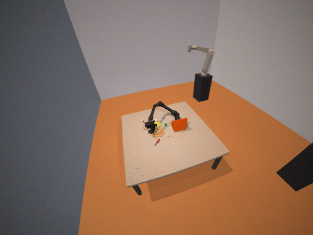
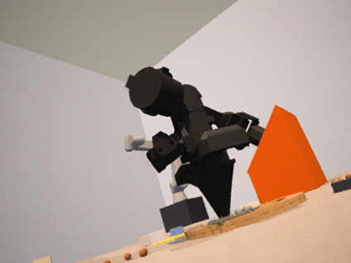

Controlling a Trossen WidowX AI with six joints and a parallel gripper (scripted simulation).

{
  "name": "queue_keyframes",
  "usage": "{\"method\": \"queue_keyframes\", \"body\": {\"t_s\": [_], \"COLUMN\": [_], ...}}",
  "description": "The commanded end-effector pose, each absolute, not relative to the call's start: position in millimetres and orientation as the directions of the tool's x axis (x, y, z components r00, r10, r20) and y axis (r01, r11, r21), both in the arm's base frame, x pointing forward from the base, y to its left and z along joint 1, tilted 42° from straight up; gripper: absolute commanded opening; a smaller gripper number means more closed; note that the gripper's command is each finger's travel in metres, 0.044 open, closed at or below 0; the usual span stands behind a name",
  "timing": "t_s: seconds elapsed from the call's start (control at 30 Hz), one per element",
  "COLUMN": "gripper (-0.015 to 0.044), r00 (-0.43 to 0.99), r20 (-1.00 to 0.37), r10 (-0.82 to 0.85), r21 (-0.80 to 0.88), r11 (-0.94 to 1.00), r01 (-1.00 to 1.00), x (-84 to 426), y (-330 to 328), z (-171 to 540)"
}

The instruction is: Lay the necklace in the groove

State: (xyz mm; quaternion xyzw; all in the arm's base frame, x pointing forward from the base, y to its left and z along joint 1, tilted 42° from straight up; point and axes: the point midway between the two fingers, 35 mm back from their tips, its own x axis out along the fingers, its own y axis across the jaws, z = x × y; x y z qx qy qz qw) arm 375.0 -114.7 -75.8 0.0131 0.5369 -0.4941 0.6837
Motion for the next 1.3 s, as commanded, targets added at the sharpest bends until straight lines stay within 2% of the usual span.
{"method": "queue_keyframes", "body": {"t_s": [0.0, 0.4, 1.07, 1.27], "gripper": [0.0131, 0.0440, 0.0440, 0.0282], "r00": [-0.064, -0.069, -0.066, -0.066], "r20": [-0.747, -0.747, -0.746, -0.747], "r10": [-0.662, -0.661, -0.662, -0.661], "r21": [-0.512, -0.517, -0.517, -0.561], "r11": [0.511, 0.513, 0.514, 0.574], "r01": [0.690, 0.685, 0.685, 0.597], "x": [375.1, 374.0, 374.3, 367.9], "y": [-114.5, -113.8, -111.3, -89.0], "z": [-75.2, -75.1, -72.3, -54.0]}}
